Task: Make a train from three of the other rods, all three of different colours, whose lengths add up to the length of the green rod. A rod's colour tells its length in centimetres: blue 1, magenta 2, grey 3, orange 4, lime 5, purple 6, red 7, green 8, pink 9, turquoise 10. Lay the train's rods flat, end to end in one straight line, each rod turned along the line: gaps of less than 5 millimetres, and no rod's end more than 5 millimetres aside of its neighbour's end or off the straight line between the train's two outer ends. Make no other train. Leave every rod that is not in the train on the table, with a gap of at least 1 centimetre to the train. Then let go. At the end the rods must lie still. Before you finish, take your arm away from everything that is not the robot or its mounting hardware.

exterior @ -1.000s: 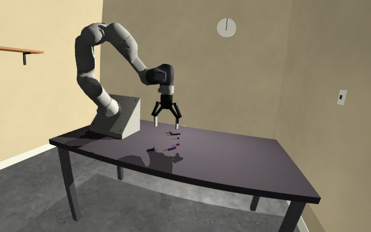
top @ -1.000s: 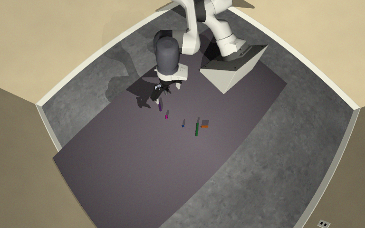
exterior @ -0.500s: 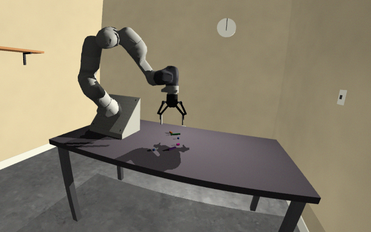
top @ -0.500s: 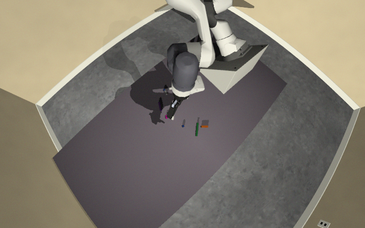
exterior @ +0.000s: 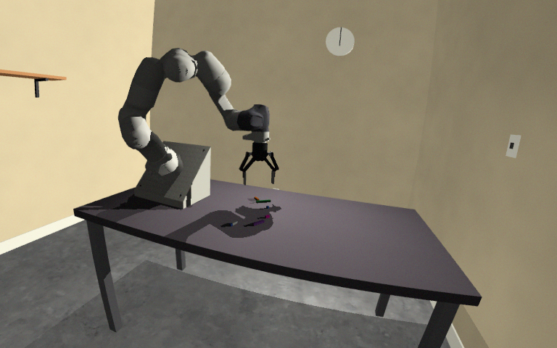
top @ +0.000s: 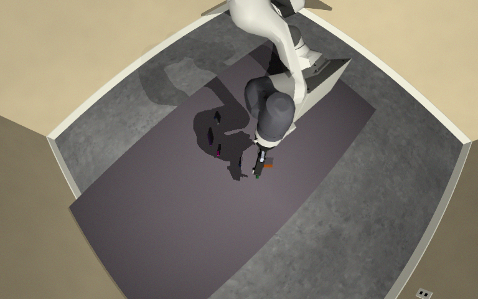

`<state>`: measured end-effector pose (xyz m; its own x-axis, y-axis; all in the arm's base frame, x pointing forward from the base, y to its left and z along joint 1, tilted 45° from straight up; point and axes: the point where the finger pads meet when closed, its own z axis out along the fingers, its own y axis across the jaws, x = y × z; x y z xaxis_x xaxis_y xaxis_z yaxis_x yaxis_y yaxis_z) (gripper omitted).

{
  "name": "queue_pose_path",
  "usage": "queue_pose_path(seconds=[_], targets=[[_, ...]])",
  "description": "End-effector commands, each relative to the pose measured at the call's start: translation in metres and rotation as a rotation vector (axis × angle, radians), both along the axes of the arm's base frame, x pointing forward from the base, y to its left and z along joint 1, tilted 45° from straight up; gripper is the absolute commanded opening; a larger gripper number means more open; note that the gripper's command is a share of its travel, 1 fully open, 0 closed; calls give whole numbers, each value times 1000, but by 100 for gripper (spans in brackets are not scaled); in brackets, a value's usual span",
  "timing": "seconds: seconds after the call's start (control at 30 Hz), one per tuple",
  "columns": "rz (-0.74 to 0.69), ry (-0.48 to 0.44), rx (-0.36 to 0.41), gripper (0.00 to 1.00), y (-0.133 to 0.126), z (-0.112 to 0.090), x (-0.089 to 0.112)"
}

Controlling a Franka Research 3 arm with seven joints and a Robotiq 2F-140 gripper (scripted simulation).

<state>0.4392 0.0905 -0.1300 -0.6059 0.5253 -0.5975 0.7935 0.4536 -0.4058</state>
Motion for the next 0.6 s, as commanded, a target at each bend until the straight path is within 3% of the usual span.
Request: queue_pose_path(seconds=[0.0,0.1,0.17,0.2,0.57], targets=[[87,133,-3,100,13,-23,-12],[119,185,4,100,23,-41,-25],[121,188,5,100,24,-42,-26],[121,188,5,15,24,-42,-26],[121,188,5,15,24,-42,-26]])
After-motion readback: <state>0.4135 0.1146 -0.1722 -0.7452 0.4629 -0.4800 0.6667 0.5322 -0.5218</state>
